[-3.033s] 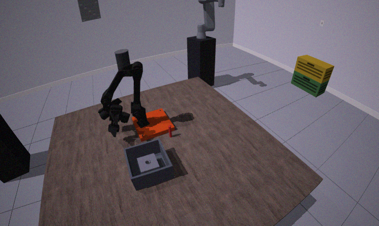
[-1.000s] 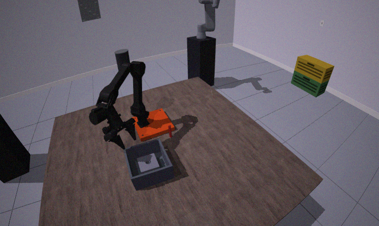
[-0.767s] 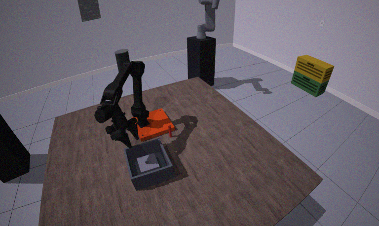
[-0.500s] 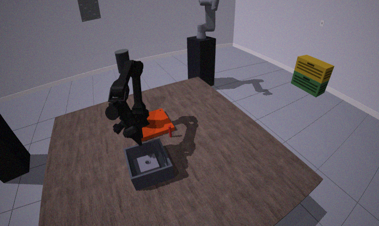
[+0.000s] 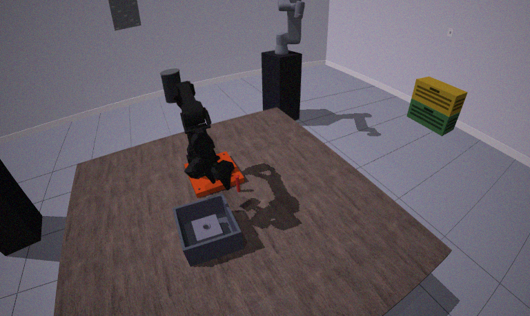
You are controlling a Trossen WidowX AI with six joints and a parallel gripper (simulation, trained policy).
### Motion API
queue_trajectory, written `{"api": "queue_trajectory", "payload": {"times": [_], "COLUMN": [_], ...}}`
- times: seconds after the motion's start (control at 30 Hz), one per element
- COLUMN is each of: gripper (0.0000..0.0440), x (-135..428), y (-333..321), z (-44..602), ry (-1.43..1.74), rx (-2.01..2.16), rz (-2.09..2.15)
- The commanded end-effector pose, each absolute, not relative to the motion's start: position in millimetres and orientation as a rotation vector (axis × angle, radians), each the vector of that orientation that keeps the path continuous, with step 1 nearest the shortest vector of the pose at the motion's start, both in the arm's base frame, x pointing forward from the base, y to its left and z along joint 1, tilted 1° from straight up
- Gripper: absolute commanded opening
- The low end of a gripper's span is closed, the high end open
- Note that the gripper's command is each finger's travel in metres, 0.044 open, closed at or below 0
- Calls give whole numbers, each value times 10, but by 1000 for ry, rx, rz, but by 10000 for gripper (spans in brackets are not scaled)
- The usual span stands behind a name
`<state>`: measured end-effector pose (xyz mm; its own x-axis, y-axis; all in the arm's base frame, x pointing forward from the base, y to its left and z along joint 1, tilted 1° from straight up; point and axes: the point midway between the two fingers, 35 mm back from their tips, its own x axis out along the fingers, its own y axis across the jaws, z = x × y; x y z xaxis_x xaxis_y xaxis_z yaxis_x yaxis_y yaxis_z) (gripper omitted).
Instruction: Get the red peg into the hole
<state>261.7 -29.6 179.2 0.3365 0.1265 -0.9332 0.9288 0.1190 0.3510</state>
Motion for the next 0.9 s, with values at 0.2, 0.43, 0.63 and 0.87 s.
{"api": "queue_trajectory", "payload": {"times": [0.2,0.43,0.63,0.87], "gripper": [440,440,440,440], "x": [2452,2235,2057,1926], "y": [190,504,713,873], "z": [1692,1546,1405,1174], "ry": [1251,1367,1434,1465], "rx": [1070,899,764,647], "rz": [-788,-813,-824,-822]}}
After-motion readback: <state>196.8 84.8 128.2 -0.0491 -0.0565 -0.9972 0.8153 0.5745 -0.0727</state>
